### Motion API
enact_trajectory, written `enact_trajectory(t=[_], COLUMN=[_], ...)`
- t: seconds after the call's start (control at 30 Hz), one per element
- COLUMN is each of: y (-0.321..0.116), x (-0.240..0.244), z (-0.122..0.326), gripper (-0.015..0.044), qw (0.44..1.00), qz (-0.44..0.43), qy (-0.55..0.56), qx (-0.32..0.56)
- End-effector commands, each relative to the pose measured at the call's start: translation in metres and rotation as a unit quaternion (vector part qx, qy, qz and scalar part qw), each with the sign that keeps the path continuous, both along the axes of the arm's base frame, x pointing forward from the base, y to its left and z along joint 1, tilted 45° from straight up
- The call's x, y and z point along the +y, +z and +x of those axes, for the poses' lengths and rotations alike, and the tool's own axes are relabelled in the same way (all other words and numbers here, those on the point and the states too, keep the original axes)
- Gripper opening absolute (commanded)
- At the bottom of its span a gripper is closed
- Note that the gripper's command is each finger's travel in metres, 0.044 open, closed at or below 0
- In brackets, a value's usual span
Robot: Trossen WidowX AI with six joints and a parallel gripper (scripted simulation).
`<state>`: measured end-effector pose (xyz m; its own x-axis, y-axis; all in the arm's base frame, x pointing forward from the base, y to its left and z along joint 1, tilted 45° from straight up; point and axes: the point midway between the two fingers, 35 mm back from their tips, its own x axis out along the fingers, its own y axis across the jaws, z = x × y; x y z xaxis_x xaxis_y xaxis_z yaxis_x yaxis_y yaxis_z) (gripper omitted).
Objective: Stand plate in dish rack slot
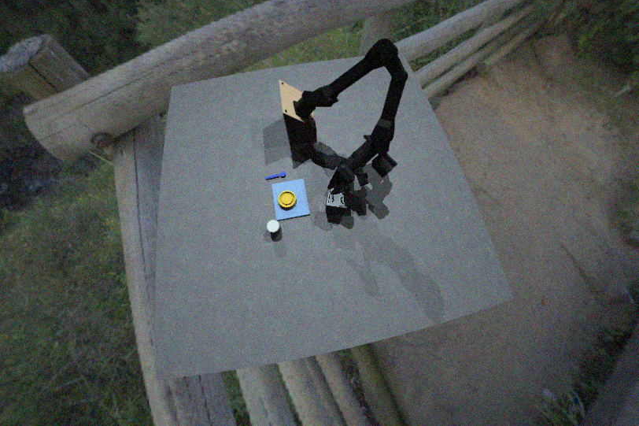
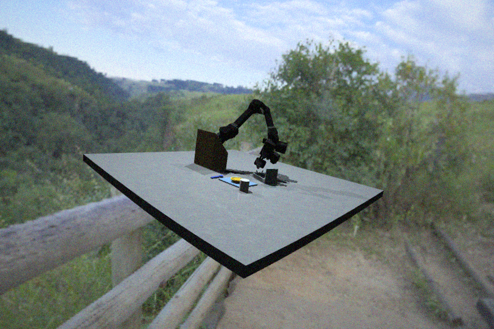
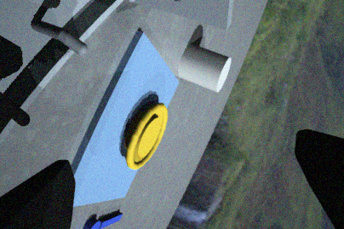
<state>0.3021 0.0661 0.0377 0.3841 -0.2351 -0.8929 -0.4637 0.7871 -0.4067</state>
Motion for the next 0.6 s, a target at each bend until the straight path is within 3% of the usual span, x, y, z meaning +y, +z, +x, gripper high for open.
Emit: enact_trajectory(t=[0.0,0.37,0.57], y=[-0.009,-0.033,-0.042], x=[-0.015,-0.063,-0.087], z=[0.004,0.008,0.009], gripper=[0.04,0.04,0.04], qw=[0.999,0.98,0.965], qz=[0.013,0.092,0.145], qy=[-0.014,-0.055,-0.116], qx=[0.044,0.165,0.188])
